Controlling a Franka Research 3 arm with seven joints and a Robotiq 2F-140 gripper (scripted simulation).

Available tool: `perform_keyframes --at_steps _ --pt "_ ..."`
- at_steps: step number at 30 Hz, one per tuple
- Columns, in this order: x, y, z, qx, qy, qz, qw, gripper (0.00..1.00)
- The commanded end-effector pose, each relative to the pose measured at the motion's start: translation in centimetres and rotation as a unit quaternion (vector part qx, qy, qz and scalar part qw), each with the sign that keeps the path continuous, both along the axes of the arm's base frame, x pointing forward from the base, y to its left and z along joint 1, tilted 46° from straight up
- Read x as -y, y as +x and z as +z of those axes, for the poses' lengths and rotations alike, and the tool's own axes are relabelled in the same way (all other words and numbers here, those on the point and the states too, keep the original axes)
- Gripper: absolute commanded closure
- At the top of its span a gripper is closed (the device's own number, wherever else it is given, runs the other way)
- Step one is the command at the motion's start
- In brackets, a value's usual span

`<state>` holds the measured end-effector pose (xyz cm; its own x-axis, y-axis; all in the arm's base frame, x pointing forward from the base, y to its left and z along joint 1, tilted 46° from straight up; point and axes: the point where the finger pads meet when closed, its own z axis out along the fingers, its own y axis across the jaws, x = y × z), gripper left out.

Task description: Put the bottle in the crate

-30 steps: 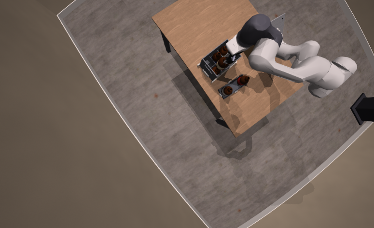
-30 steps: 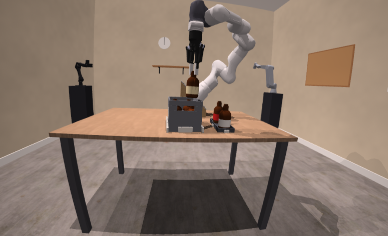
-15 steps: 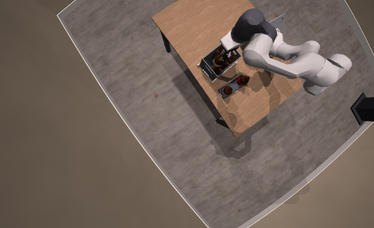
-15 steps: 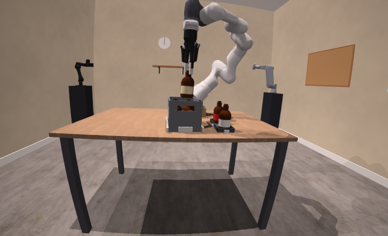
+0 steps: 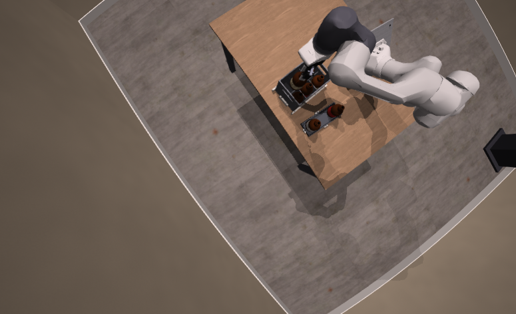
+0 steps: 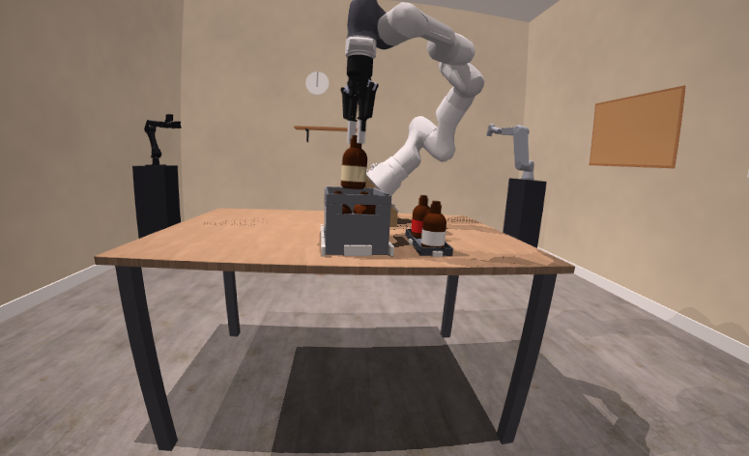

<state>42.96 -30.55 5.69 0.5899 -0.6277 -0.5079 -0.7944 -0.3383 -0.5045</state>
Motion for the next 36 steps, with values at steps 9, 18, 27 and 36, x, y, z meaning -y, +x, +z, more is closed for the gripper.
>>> perform_keyframes --at_steps 9,18,27,36 --pt "1.1 0.4 -0.6 0.005 0.001 0.0 1.0 1.0" --pt "1.8 0.6 -1.3 0.005 0.001 0.0 1.0 1.0" --pt "2.2 0.7 -1.7 0.005 0.001 0.0 1.0 1.0" --pt "2.5 0.8 -2.0 0.005 0.001 0.0 1.0 1.0"
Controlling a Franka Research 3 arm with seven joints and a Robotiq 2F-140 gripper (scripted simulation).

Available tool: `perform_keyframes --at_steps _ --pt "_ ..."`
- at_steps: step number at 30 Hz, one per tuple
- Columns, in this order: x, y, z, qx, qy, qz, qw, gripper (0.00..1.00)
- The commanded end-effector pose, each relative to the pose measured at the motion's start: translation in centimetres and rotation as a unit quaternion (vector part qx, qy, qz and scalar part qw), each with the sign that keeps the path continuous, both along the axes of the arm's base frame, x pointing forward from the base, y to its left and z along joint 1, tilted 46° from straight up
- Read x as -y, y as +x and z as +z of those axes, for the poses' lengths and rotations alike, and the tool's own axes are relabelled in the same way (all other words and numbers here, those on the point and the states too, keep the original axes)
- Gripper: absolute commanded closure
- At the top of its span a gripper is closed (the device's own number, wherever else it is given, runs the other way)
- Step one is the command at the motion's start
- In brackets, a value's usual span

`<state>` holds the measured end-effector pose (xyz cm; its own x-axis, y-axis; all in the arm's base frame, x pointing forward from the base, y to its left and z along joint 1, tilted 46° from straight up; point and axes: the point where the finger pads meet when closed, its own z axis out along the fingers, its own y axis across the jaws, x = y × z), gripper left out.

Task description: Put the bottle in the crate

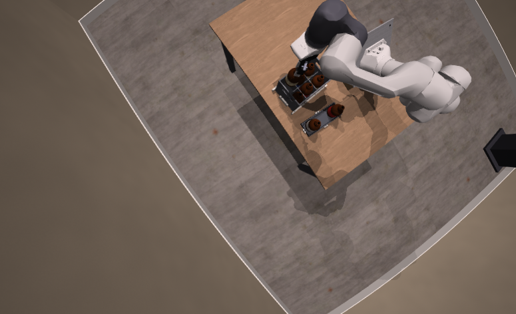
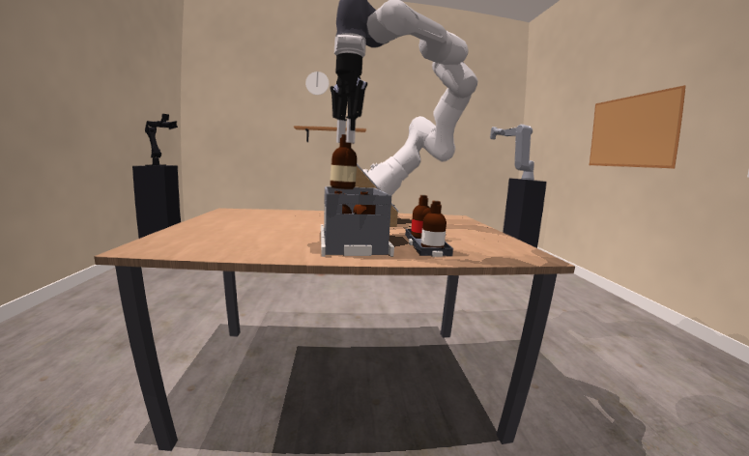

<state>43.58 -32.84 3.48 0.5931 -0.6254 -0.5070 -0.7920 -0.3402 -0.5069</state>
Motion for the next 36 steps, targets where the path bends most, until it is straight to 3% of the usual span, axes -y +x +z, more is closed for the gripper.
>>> perform_keyframes --at_steps 1,36 --pt "0.22 0.14 0.2 0.004 0.001 -0.001 1.0 1.0" --pt "0.6 0.24 -0.16 0.004 0.001 -0.001 1.0 1.0"
